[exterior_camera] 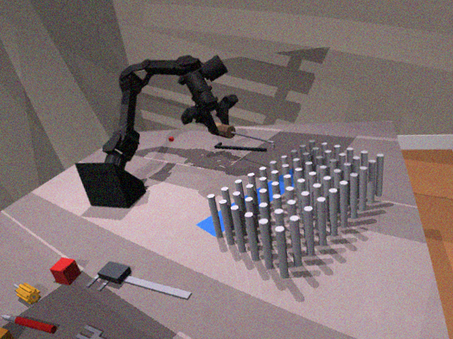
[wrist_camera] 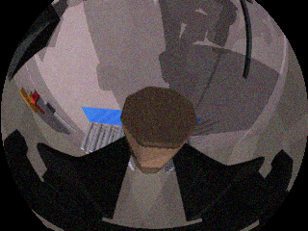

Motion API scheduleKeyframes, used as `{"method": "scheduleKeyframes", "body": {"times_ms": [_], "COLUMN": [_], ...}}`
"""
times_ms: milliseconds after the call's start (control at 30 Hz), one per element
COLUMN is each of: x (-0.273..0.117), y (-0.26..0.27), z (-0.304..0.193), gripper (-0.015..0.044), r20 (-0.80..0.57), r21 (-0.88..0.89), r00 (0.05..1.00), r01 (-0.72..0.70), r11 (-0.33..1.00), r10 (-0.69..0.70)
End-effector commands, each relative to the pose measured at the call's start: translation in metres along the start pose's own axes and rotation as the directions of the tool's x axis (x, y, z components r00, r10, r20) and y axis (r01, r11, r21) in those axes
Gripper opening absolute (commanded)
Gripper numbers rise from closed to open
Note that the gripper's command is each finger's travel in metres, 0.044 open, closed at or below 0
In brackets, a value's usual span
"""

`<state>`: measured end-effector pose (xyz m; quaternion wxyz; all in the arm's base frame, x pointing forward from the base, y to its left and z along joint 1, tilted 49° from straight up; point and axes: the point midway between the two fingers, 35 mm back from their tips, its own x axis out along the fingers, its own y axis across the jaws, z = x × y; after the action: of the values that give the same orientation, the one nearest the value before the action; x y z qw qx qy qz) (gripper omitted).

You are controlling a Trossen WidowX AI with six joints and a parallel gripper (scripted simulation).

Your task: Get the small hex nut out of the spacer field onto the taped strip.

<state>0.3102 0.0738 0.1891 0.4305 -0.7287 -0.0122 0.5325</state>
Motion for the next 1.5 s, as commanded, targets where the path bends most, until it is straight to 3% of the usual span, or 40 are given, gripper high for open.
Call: {"method": "scheduleKeyframes", "body": {"times_ms": [0,567,1467], "x": [0.018,0.088,0.098], "y": [0.0,0.0,0.0], "z": [0.009,0.069,0.06], "gripper": [0.0,0.0,0.0], "r20": [-0.005,-0.008,-0.009], "r21": [0.003,0.008,0.008], "r00": [1.0,1.0,1.0], "r01": [-0.007,0.017,0.02], "r11": [1.0,1.0,1.0], "r10": [0.007,-0.017,-0.019]}}
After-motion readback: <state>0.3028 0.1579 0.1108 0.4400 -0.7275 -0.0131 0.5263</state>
